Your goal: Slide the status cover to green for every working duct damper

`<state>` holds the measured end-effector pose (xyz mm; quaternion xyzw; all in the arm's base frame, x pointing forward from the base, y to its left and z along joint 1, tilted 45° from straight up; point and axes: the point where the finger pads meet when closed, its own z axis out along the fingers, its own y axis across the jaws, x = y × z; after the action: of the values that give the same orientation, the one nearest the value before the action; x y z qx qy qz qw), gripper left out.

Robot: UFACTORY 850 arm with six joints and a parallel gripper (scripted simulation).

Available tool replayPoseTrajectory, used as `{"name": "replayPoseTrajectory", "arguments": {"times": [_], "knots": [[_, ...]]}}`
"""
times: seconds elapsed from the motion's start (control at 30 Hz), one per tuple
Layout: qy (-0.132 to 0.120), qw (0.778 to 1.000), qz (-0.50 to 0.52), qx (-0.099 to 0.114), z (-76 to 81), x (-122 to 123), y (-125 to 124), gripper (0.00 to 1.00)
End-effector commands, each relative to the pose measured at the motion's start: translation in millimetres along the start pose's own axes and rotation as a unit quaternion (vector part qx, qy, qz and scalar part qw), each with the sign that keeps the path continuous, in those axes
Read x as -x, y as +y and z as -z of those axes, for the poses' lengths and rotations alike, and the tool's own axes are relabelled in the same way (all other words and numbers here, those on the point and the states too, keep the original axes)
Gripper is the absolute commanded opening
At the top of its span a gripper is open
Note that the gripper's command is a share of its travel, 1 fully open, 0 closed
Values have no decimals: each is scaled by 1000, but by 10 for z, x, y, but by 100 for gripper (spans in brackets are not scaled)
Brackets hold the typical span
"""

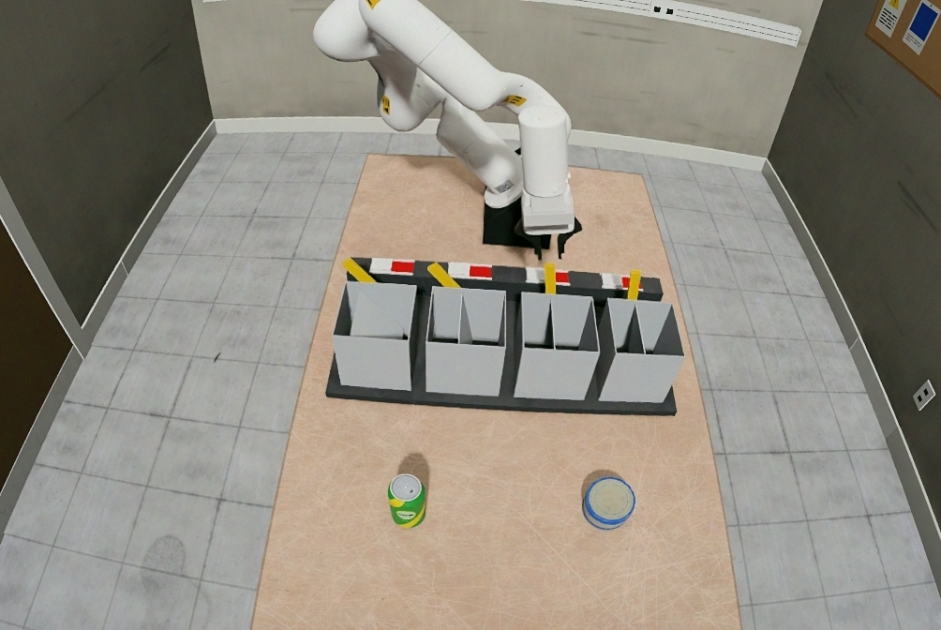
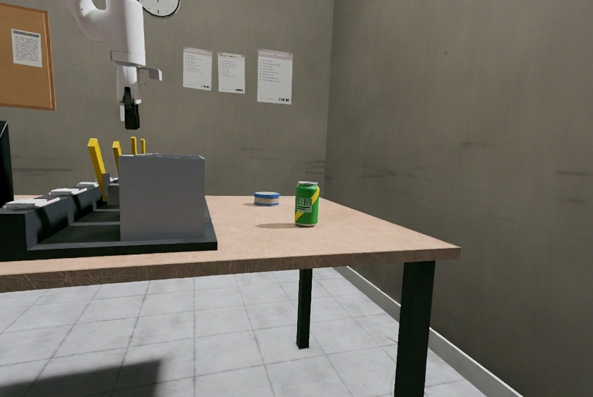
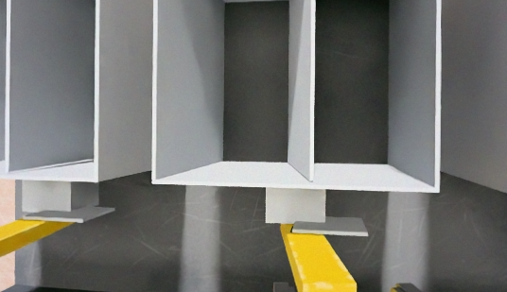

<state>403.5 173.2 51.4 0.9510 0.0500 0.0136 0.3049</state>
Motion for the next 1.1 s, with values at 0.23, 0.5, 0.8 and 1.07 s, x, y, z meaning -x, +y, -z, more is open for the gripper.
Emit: {"name": "replayPoseTrajectory", "arguments": {"times": [0.23,0.5,0.8,1.07], "knots": [[2,1000,0,0,-126,-7,-2,39],[2,1000,0,0,-317,-8,0,39],[2,1000,0,0,-489,-9,1,39],[2,1000,0,0,-644,-10,3,39]]}}
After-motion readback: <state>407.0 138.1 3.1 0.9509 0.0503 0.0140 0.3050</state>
